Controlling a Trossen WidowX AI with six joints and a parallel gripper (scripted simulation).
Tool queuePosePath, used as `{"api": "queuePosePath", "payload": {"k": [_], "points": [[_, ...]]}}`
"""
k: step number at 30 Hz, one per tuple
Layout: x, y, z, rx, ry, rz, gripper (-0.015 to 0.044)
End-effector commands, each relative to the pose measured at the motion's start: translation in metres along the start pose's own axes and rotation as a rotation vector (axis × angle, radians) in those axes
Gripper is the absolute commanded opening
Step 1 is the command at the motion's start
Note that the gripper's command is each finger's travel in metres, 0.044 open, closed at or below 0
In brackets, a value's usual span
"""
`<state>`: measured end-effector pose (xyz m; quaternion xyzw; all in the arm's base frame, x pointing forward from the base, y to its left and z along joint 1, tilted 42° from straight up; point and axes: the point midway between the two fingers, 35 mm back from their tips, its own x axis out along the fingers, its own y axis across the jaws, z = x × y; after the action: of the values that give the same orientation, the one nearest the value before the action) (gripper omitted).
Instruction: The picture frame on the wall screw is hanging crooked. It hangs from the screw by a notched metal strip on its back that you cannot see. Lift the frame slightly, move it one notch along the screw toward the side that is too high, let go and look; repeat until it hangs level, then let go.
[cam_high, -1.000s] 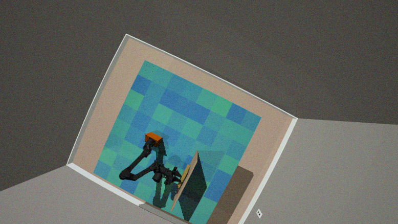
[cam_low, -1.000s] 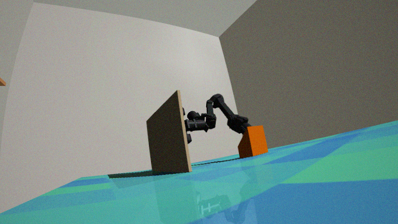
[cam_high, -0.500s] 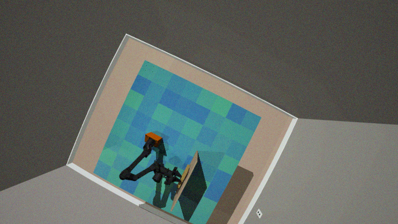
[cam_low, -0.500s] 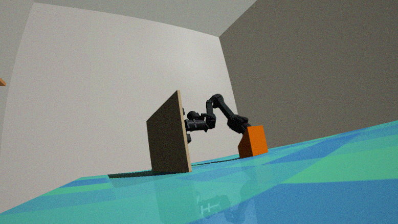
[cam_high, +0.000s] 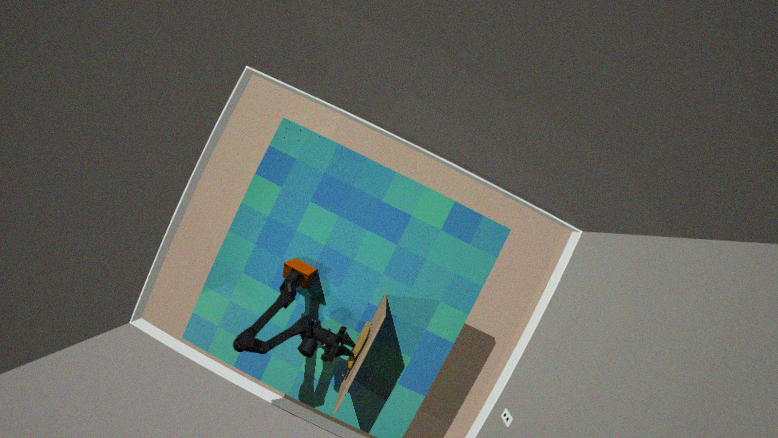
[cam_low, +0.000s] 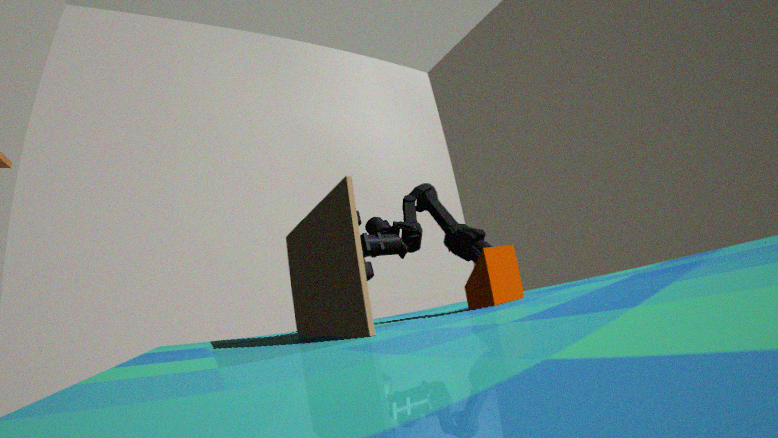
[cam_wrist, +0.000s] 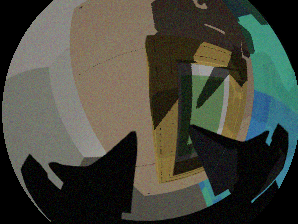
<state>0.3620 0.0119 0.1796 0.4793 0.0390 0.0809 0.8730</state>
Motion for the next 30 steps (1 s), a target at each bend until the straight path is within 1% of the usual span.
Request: {"api": "queuePosePath", "payload": {"k": [1,7,14,15,30], "points": [[0.0003,0.0005,0.0009,-0.005,-0.003,0.001,0.0234],[0.0003,0.0005,0.0009,-0.005,-0.003,0.001,0.0076],[0.0003,0.0005,0.0009,-0.005,-0.003,0.001,0.0030],[0.0003,0.0005,0.0009,-0.005,-0.003,0.001,0.0003],[0.0002,0.0020,0.0005,-0.005,-0.003,0.001,0.0000]]}}
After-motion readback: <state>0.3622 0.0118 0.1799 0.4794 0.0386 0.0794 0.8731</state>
